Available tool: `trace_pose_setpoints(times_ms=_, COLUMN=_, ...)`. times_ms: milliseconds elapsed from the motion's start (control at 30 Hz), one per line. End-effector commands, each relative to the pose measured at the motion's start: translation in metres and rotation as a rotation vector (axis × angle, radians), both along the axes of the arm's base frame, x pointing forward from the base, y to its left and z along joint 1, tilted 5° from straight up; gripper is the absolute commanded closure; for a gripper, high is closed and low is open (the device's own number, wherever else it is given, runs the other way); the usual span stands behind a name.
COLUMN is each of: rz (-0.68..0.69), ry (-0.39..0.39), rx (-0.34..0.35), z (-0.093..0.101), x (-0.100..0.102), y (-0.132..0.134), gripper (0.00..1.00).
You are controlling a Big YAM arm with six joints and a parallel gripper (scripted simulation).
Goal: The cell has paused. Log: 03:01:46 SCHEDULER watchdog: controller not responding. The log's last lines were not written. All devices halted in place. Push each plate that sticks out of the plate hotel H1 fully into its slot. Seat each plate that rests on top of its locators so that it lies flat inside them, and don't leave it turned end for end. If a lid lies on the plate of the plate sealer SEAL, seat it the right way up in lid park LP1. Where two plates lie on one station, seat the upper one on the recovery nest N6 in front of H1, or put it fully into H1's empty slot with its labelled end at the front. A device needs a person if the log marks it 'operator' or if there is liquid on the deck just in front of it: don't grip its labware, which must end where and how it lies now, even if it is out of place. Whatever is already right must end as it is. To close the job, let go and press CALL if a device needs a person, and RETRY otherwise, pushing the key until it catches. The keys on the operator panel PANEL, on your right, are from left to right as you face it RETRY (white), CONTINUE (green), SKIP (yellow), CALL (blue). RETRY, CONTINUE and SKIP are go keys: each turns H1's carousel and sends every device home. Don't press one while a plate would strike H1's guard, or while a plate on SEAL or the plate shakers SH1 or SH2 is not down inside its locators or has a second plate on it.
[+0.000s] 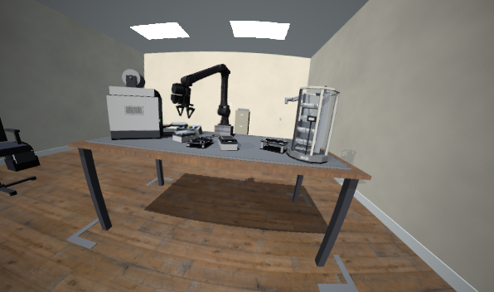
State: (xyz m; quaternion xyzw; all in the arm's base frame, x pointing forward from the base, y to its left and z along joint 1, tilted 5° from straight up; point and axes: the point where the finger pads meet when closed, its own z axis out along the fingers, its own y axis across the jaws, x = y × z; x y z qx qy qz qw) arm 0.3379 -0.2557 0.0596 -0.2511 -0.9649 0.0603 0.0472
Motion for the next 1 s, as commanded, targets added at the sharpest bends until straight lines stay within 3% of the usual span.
trace_pose_setpoints(times_ms=0, rz=0.003, ry=-0.046, rx=-0.030, z=0.032, x=0.024, y=-0.006, gripper=0.00)
trace_pose_setpoints(times_ms=167, rz=0.003, ry=-0.036, rx=-0.024, z=0.035, x=0.024, y=-0.005, gripper=0.00)
trace_pose_setpoints(times_ms=200, rz=0.003, ry=-0.051, rx=-0.033, z=0.046, x=0.025, y=-0.006, gripper=0.00)
trace_pose_setpoints(times_ms=533, rz=0.003, ry=-0.040, rx=-0.026, z=0.067, x=0.025, y=-0.005, gripper=0.00)
trace_pose_setpoints(times_ms=633, rz=0.003, ry=-0.053, rx=-0.034, z=0.082, x=0.026, y=-0.005, gripper=0.00)
trace_pose_setpoints(times_ms=733, rz=0.003, ry=-0.031, rx=-0.020, z=0.073, x=0.026, y=-0.005, gripper=0.00)
trace_pose_setpoints(times_ms=900, rz=0.003, ry=-0.054, rx=-0.034, z=0.098, x=0.026, y=-0.004, gripper=0.00)
trace_pose_setpoints(times_ms=967, rz=0.003, ry=-0.036, rx=-0.023, z=0.089, x=0.027, y=-0.004, gripper=0.00)
